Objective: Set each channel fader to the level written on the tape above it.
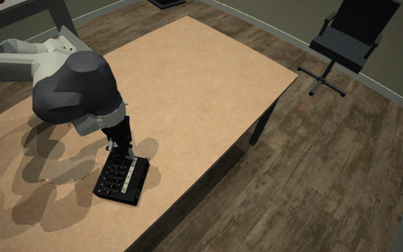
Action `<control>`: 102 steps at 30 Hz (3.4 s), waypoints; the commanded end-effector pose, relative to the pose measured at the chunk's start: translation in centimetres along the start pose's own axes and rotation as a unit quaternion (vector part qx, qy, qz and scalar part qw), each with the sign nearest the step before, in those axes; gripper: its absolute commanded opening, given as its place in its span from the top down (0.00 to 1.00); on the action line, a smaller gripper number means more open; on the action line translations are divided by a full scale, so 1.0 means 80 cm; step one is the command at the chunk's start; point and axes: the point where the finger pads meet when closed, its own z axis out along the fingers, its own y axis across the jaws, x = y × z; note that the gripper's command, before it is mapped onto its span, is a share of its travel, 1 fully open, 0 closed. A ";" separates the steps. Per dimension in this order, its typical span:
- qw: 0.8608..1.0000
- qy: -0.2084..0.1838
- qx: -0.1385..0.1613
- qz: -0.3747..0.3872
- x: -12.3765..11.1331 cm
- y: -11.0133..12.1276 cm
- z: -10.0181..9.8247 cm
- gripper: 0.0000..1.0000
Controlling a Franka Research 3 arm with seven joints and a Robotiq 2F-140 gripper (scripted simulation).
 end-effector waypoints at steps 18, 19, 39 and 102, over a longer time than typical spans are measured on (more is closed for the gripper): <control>1.000 0.000 0.000 0.002 0.000 -0.001 0.014 1.00; 1.000 0.000 0.000 0.002 0.000 -0.001 0.015 1.00; 1.000 0.000 0.000 0.002 0.000 -0.001 0.017 1.00; 1.000 0.000 0.000 0.002 0.028 -0.001 0.017 1.00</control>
